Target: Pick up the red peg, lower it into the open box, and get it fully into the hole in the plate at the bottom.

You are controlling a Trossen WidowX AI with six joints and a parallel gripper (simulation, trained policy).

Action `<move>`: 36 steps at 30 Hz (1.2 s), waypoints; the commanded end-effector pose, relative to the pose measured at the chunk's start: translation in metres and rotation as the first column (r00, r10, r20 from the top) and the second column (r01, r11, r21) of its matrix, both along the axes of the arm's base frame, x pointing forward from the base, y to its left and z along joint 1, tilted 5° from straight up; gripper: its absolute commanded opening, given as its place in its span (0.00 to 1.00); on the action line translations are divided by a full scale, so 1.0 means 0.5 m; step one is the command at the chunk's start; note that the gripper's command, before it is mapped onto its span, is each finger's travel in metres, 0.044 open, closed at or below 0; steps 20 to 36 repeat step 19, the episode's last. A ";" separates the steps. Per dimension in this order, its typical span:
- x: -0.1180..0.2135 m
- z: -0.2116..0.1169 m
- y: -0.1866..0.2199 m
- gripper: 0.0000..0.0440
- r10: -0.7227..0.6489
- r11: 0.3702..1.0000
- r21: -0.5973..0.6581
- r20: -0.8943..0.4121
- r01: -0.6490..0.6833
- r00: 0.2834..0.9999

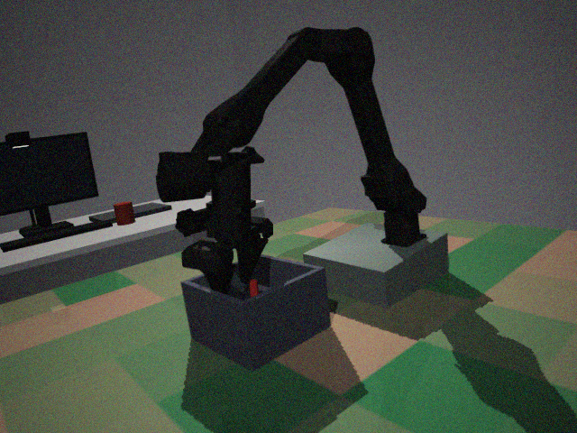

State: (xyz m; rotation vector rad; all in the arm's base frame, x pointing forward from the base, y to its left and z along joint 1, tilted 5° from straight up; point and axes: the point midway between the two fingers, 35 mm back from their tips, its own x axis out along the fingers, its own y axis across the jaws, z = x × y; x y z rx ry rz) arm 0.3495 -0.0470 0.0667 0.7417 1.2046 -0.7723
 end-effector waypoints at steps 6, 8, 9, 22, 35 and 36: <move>0.062 0.027 -0.040 1.00 -0.010 0.999 -0.030 0.085 0.013 0.996; 0.071 0.033 -0.048 1.00 -0.014 0.999 -0.037 0.100 0.018 0.995; 0.076 0.036 -0.052 1.00 -0.017 0.999 -0.041 0.107 0.021 0.994; 0.101 0.054 -0.073 1.00 -0.028 0.998 -0.059 0.151 0.038 0.988; 0.101 0.054 -0.073 1.00 -0.028 0.998 -0.059 0.151 0.038 0.988; 0.101 0.054 -0.073 1.00 -0.028 0.998 -0.059 0.151 0.038 0.988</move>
